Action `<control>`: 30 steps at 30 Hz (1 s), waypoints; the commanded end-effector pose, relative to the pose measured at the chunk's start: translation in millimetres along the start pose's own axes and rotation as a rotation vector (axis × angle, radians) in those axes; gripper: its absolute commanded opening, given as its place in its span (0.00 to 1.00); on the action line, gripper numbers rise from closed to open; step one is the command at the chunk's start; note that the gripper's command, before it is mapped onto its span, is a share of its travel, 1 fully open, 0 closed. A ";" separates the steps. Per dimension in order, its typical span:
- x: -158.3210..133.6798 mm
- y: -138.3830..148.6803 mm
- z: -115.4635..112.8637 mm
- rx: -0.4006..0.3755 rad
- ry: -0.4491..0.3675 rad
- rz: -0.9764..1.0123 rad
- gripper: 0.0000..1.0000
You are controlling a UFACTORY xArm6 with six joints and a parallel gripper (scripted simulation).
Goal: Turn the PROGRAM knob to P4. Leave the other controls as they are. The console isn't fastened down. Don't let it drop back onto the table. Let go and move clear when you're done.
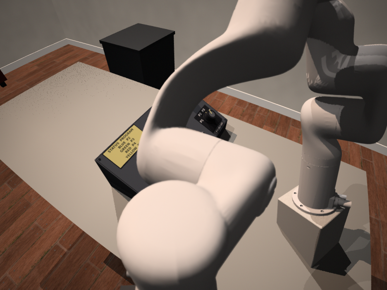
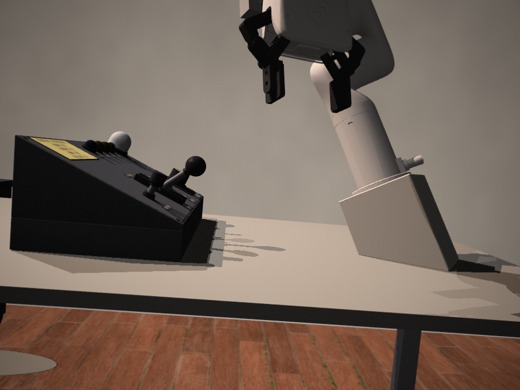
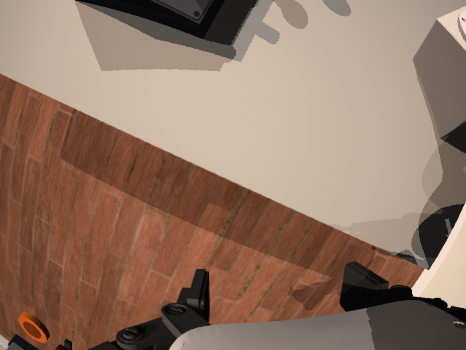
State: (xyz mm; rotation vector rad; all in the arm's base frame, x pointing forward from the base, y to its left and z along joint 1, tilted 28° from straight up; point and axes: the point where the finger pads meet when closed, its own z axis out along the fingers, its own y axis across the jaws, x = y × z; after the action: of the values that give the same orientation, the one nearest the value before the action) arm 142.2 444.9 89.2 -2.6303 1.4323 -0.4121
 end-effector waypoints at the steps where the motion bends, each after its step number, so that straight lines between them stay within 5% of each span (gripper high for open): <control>1: -1.1 -1.0 -1.5 0.003 -0.003 0.000 1.00; 20: 1.4 -1.4 -3.1 0.006 -0.002 -0.009 1.00; 30: 62.2 -4.2 -36.4 0.070 0.043 -0.232 1.00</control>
State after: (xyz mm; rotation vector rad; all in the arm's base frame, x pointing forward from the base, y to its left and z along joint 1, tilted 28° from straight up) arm 156.8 419.9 112.6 -2.7038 1.2617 -0.4920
